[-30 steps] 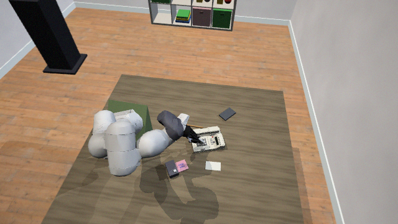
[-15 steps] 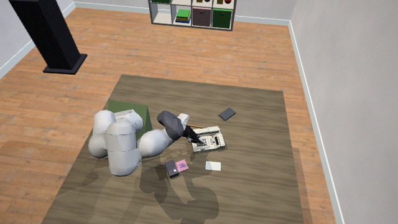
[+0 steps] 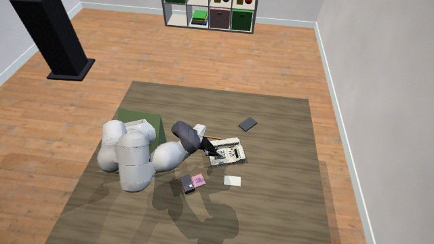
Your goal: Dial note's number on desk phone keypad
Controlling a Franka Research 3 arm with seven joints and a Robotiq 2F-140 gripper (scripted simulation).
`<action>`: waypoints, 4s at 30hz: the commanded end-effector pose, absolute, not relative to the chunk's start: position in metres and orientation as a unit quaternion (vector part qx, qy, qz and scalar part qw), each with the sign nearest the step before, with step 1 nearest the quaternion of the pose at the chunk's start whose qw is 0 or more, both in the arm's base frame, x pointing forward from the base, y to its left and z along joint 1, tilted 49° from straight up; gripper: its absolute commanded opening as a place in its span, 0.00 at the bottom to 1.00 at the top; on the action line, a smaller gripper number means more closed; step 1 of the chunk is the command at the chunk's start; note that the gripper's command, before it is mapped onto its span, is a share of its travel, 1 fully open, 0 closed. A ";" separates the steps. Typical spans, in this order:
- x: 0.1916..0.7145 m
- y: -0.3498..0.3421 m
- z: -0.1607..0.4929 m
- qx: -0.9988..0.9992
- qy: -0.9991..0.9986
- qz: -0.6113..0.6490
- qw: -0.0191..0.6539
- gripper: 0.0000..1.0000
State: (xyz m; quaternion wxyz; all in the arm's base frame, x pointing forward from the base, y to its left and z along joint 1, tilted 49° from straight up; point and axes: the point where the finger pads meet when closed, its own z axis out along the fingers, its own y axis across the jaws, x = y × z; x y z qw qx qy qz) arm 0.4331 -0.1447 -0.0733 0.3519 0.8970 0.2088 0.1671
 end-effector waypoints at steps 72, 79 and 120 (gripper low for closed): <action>0.435 -0.139 -0.068 0.897 0.206 0.169 0.352 0.00; 0.435 -0.140 -0.069 0.897 0.206 0.169 0.352 0.00; 0.433 -0.148 -0.075 0.897 0.206 0.169 0.352 0.00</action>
